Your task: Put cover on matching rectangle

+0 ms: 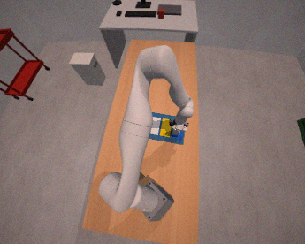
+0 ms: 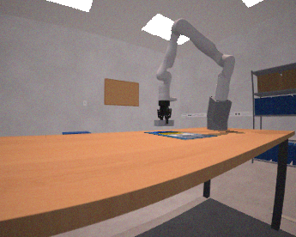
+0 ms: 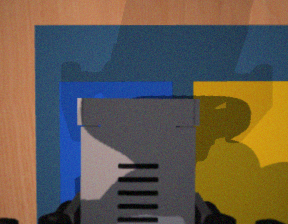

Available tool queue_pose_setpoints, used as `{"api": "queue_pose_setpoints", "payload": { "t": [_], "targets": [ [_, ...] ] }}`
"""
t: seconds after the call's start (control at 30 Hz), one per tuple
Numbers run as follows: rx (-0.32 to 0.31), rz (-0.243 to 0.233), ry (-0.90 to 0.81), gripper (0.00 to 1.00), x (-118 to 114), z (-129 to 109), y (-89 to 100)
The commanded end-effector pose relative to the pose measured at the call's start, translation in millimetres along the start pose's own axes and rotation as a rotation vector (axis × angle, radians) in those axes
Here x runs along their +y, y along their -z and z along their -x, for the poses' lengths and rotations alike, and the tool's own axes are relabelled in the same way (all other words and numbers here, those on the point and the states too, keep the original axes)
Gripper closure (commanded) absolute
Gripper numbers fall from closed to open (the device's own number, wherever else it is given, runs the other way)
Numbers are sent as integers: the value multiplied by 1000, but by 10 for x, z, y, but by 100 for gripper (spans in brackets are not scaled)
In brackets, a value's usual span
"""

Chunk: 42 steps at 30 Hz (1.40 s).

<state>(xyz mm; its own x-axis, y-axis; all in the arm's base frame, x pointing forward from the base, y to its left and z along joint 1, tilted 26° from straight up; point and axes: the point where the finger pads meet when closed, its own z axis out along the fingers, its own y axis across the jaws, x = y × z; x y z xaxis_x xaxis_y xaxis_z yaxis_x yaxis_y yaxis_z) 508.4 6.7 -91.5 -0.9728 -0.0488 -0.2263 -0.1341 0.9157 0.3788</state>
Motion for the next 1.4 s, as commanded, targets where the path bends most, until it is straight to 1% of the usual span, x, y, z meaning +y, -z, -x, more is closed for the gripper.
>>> {"api": "queue_pose_setpoints", "payload": {
  "t": [0.0, 0.37, 1.37],
  "targets": [
    [1, 2, 8, 100, -103, -9, -2],
    [0, 2, 9, 100, -167, -6, -3],
    [1, 2, 9, 100, -170, -7, -17]
  ]
}}
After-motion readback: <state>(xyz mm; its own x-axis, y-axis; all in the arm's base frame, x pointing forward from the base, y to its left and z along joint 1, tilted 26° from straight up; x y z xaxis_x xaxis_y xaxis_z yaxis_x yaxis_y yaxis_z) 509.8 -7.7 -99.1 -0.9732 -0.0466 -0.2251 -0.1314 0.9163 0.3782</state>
